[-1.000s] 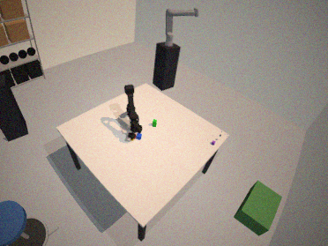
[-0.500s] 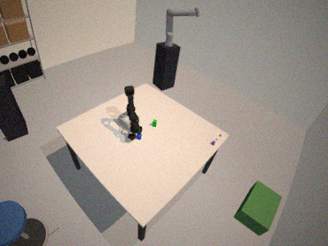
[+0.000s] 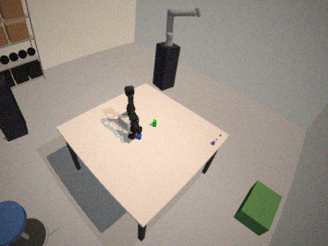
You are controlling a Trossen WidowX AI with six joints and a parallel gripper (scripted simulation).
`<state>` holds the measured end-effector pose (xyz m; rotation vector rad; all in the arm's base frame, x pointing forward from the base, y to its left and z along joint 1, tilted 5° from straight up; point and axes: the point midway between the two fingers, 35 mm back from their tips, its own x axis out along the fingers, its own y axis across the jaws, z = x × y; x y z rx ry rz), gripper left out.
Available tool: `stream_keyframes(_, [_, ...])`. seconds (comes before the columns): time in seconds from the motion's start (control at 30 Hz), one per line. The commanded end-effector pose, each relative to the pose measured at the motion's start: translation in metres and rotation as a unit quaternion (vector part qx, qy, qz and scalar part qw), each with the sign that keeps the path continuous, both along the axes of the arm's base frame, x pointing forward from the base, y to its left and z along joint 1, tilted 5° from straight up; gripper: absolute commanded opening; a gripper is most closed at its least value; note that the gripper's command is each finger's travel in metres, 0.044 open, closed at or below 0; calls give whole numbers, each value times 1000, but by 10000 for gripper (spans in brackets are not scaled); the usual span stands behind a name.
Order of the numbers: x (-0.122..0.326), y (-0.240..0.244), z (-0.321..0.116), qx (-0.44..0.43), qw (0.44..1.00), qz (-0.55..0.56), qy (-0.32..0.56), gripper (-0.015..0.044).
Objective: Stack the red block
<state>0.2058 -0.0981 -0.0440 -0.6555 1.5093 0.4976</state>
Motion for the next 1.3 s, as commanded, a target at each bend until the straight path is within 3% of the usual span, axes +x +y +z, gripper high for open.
stream_keyframes(0.0, [0, 1, 0, 2, 1000, 3, -1, 295])
stream_keyframes(1.27, [0, 1, 0, 2, 1000, 3, -1, 42])
